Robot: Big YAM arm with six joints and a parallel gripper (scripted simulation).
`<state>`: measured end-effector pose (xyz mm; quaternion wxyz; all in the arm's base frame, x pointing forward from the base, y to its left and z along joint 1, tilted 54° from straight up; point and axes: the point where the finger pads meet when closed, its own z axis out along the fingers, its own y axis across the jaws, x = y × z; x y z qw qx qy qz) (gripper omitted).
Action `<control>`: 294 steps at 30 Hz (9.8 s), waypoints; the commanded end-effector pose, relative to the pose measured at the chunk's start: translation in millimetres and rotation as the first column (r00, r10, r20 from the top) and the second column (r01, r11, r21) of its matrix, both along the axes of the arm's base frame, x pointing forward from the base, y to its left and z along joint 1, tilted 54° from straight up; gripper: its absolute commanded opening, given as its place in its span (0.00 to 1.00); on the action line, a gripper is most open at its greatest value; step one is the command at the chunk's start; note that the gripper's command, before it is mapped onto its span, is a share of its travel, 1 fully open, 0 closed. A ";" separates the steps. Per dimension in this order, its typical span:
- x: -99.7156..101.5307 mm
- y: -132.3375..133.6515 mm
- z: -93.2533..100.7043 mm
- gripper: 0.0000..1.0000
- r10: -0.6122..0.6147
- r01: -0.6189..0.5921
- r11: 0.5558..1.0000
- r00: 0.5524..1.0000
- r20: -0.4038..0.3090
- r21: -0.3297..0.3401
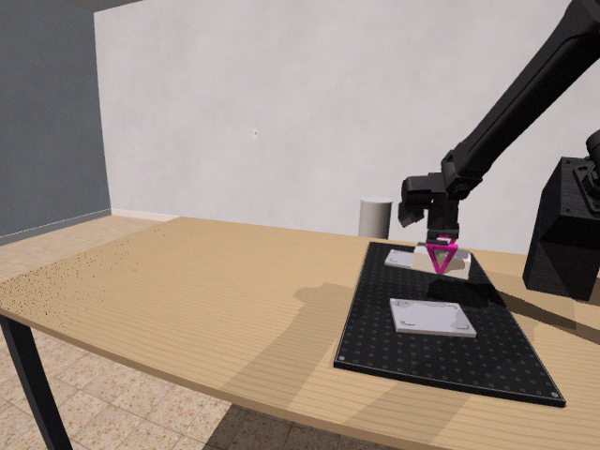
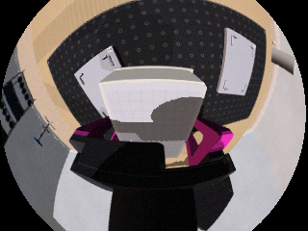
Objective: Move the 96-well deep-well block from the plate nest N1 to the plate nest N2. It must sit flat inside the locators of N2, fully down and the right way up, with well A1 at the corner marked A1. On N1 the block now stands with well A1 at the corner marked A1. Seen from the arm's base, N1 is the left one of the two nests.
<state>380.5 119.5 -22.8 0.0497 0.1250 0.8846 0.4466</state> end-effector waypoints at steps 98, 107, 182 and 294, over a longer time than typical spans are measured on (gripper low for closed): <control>43.7 -161.0 -157.1 0.00 -0.014 0.017 0.999 0.995 0.102 -0.028; 46.3 -167.5 -159.4 0.00 -0.031 0.034 0.999 0.995 0.097 -0.028; 66.4 -109.1 -204.2 0.00 -0.031 0.034 0.999 0.995 0.092 -0.024; 69.5 -94.1 -215.0 0.00 -0.021 0.024 0.999 0.996 0.088 -0.024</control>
